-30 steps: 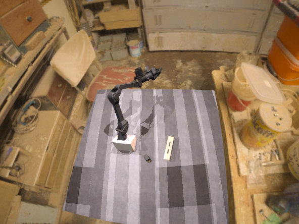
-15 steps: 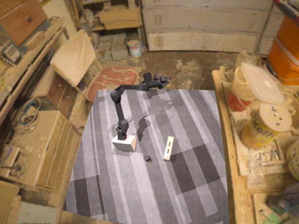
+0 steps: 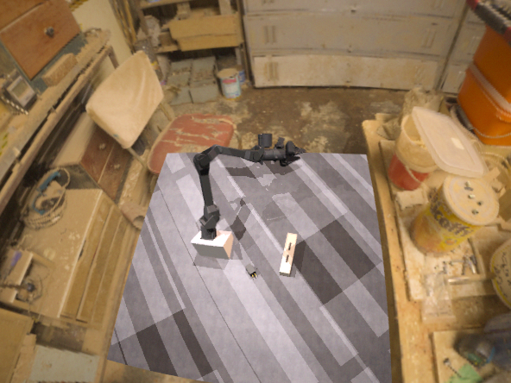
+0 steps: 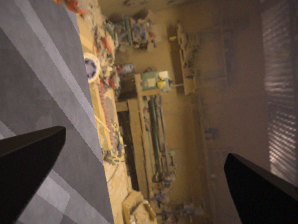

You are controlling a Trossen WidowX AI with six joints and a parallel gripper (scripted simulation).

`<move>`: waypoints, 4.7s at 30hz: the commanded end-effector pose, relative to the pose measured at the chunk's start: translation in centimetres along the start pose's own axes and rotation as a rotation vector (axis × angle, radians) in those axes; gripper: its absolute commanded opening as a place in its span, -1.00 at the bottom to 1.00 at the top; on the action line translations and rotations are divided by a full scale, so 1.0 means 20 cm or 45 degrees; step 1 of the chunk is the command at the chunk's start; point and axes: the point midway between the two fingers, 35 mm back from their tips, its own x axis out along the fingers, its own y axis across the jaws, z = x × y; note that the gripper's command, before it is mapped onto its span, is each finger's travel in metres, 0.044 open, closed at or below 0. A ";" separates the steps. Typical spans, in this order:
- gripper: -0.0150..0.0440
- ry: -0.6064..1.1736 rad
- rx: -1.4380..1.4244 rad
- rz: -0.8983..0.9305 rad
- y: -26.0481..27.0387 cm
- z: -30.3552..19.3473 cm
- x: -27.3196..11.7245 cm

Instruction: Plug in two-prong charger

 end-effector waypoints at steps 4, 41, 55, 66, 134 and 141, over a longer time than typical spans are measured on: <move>1.00 0.151 -0.029 0.061 0.01 -0.25 0.09; 1.00 1.070 0.306 0.288 -0.08 -1.65 0.00; 1.00 1.423 0.634 0.305 -0.10 -2.07 -0.27; 1.00 1.675 0.951 0.291 -0.09 -2.31 -0.52; 1.00 2.245 2.403 0.104 0.26 -2.59 -1.33; 1.00 2.245 2.404 0.104 0.32 -2.61 -1.32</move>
